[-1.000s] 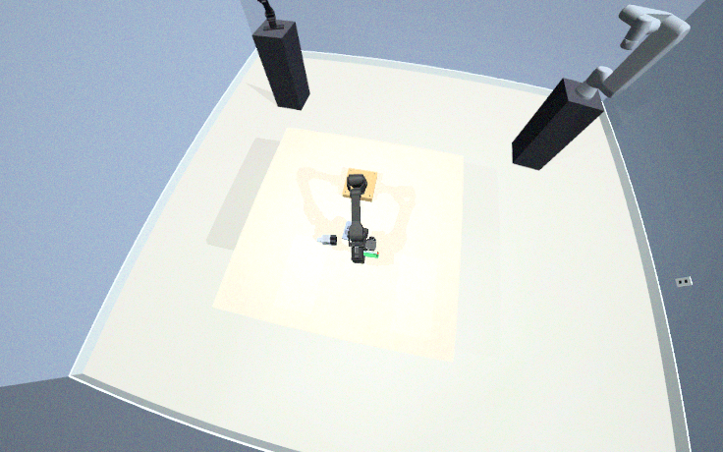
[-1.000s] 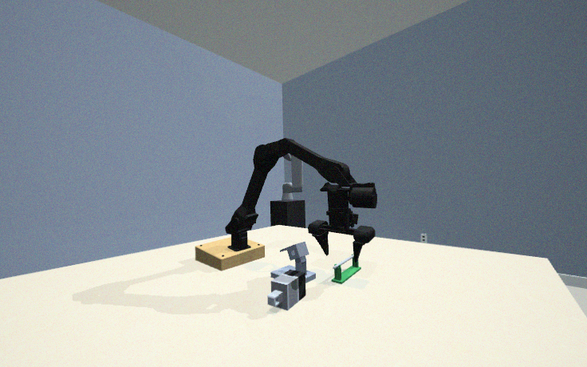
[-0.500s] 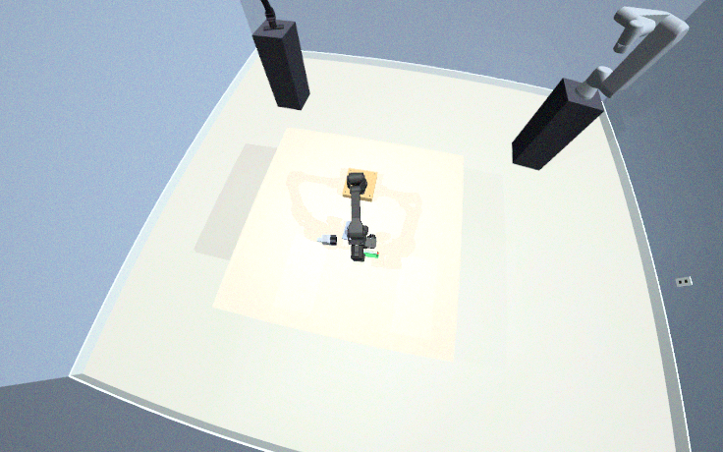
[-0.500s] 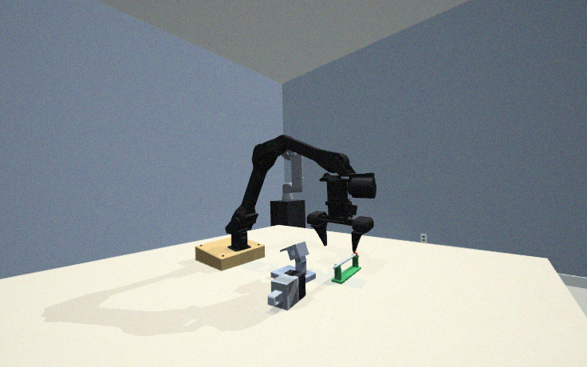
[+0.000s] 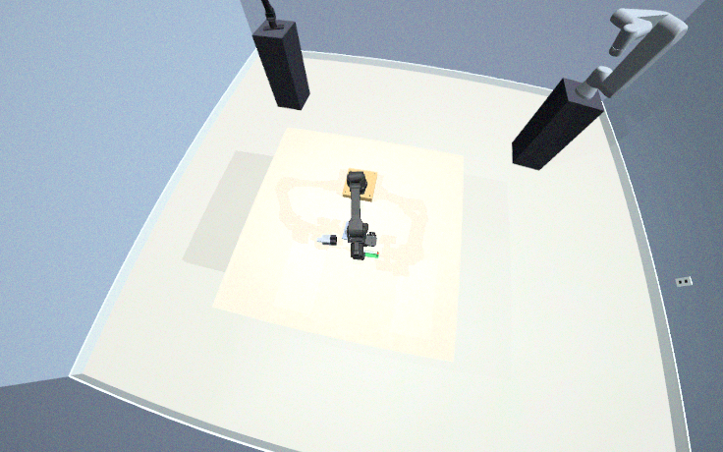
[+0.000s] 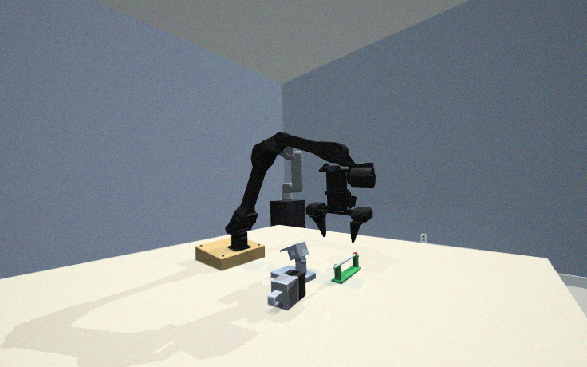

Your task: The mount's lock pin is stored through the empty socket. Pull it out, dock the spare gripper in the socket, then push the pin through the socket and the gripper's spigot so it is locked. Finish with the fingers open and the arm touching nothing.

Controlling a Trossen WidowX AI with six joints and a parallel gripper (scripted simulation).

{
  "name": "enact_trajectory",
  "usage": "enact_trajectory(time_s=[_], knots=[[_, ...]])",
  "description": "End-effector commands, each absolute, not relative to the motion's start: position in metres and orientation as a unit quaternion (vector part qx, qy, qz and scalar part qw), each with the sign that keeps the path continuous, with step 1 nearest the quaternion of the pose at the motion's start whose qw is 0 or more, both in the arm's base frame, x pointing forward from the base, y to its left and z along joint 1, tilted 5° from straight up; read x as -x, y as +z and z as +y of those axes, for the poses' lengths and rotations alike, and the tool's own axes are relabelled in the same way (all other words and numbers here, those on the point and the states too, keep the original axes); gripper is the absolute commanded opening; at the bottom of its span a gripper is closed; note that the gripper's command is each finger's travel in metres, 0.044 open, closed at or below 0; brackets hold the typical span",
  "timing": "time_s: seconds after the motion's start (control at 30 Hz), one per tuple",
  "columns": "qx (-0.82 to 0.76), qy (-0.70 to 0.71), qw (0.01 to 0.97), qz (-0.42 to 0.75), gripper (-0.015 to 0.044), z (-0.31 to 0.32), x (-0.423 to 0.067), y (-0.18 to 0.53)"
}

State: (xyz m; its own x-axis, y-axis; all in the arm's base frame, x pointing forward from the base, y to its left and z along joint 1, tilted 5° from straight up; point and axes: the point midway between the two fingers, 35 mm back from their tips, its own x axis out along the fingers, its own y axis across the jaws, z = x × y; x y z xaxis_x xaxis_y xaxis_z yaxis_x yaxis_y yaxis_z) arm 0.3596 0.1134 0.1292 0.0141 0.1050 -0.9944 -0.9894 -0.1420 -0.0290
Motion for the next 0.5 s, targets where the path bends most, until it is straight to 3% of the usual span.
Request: enact_trajectory(time_s=[0.0, 0.47], knots=[[0.513, 0.555, 0.493, 0.431, 0.0440, 0.114, -0.360, 0.130], [0.513, 0.555, 0.493, 0.431, 0.0440, 0.115, -0.353, 0.188]])
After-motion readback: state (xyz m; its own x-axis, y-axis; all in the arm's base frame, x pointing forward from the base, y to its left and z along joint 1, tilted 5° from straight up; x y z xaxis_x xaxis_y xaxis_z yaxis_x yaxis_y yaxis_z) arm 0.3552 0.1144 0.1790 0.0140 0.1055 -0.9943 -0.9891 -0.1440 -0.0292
